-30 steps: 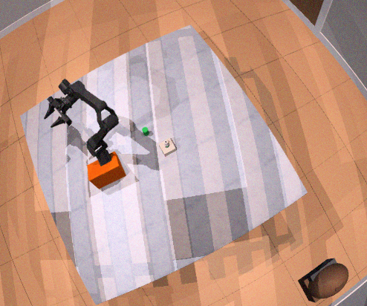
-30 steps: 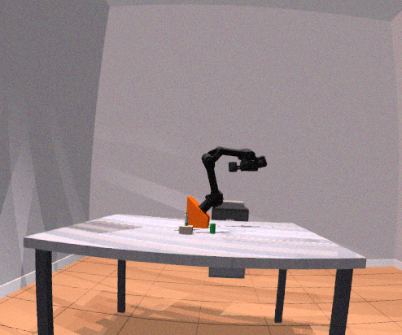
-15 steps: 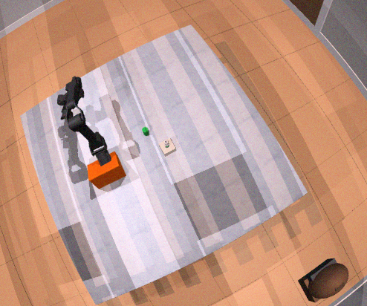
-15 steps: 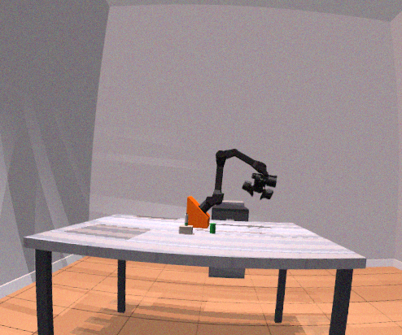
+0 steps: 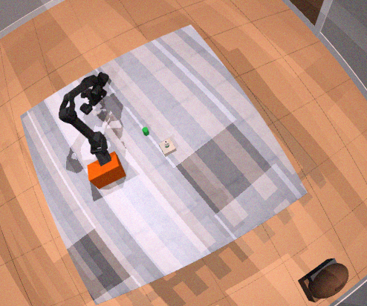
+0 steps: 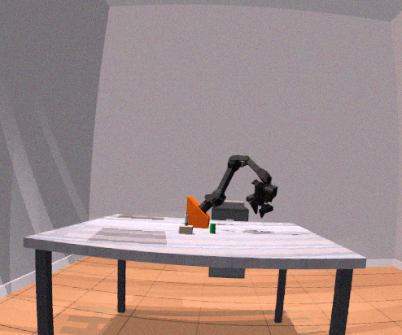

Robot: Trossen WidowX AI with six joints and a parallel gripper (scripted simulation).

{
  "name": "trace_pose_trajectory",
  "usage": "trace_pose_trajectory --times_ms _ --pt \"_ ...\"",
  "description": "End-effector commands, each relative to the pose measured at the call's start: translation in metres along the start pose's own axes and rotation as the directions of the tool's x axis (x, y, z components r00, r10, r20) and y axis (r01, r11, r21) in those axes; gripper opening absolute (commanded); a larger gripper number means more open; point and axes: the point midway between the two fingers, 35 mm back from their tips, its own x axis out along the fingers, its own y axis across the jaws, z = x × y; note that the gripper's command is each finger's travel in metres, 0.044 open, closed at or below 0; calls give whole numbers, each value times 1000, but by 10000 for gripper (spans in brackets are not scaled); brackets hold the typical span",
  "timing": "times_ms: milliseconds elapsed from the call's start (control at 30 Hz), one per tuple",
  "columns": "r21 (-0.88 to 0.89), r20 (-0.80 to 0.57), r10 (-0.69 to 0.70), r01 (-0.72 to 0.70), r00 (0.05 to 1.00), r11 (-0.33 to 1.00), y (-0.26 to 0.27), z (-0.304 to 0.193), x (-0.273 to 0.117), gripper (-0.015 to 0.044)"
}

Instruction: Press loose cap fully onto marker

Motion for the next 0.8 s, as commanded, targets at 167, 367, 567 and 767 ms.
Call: trace_pose_trajectory --times_ms 167,367,567,767 --pt "451 -159 -148 205 976 869 -53 -105 -37 253" --pt "629 -223 -196 295 955 719 -60 -156 -64 253" --pt "802 -281 -264 377 923 464 -49 -231 -108 253" --pt "902 -319 -328 391 889 182 -12 -296 -146 253"
